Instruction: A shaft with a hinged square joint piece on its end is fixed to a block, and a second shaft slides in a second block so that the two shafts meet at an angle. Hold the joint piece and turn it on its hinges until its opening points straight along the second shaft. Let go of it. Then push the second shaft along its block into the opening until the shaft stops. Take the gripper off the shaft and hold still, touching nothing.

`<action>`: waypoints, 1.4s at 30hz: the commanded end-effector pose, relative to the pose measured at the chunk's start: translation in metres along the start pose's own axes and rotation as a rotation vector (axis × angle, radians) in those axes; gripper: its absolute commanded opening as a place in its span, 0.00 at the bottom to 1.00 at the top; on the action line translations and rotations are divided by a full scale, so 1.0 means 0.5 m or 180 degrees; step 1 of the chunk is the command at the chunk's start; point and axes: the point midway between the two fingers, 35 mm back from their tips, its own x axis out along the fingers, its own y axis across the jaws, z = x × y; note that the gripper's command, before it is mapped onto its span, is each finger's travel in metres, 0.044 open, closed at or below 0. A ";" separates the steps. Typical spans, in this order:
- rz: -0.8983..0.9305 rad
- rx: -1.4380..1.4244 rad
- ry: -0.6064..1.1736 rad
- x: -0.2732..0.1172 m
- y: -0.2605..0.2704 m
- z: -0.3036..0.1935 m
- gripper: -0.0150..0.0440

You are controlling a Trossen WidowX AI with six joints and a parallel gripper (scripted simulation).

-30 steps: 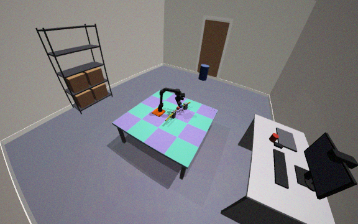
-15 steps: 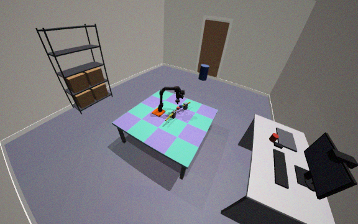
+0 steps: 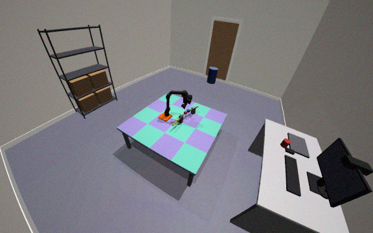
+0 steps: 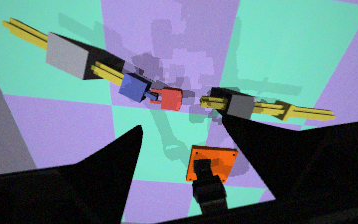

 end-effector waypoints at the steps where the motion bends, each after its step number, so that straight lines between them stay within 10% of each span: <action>1: 0.0100 0.0482 0.0043 0.007 -0.016 -0.003 1.00; 42: 0.0882 0.4825 0.0828 0.069 -0.145 -0.026 1.00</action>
